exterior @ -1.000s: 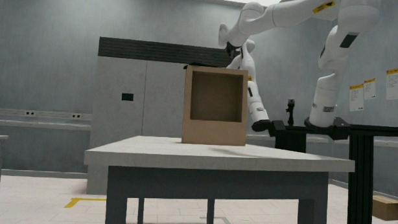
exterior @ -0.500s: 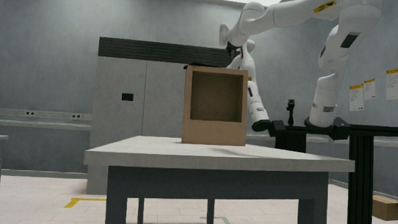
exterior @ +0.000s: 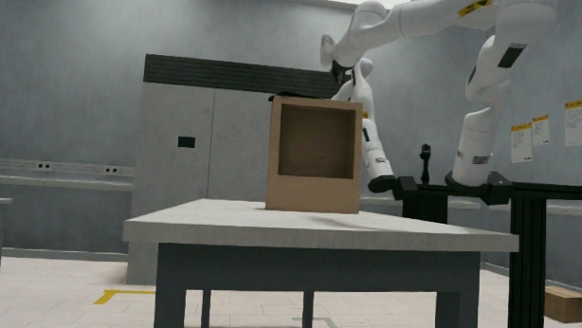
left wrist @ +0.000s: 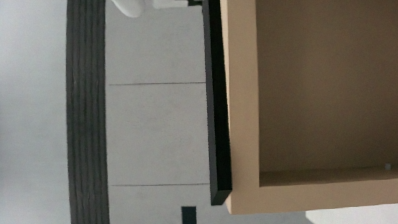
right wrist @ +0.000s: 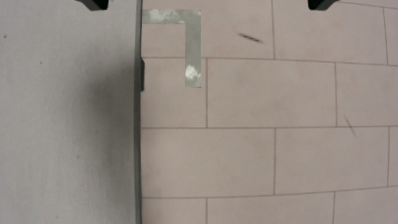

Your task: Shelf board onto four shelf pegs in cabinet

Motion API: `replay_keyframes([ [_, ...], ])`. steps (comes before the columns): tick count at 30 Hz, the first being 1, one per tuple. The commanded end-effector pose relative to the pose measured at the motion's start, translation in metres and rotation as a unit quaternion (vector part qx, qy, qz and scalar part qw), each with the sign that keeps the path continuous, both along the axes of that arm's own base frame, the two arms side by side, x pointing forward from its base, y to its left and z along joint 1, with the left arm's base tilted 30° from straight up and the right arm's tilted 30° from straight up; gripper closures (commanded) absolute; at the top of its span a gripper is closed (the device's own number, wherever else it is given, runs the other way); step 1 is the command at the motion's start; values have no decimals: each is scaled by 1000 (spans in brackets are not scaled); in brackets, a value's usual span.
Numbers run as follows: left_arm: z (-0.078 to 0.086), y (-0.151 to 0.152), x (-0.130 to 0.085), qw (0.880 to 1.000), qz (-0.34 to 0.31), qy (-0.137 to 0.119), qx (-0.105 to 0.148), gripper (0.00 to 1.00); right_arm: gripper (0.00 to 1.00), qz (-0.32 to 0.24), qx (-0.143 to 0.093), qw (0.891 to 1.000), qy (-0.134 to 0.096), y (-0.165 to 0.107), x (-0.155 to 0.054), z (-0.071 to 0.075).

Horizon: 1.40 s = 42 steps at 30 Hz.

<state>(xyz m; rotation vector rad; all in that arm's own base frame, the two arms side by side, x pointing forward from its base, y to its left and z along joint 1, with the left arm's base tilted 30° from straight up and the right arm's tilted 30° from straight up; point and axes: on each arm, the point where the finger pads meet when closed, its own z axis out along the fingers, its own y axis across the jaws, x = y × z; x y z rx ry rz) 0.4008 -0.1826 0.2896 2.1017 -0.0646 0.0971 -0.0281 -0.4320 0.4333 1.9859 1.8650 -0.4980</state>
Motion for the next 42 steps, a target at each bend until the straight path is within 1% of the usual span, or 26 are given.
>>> replay_keyframes([
  [1,0,-1,0,1000,0,0,13,903,2,0,-1,1000,0,0,0,1],
  [4,0,-1,0,1000,1,0,30,903,2,0,-1,1000,0,0,0,1],
  [8,1,-2,0,998,3,1,60,903,2,0,-1,1000,0,0,0,1],
  [10,1,-2,0,998,3,1,60,903,2,0,-1,1000,0,0,0,1],
  [19,5,-3,0,991,13,-2,136,903,2,0,-1,1000,0,0,0,1],
  [23,39,-22,-4,991,14,-2,137,903,2,0,-1,1000,0,0,0,1],
  [25,52,-30,-5,991,14,-2,137,903,2,0,-1,1000,0,0,0,1],
  [27,52,-30,-5,991,14,-2,137,903,2,0,-1,1000,0,0,0,1],
  [30,66,-38,-7,991,14,-2,137,903,2,0,-1,1000,0,0,0,1],
  [34,76,-44,-8,991,14,-2,137,903,2,0,-1,1000,0,0,0,1],
  [42,78,-45,-8,990,14,-2,137,903,2,0,-1,1000,0,0,0,1],
])
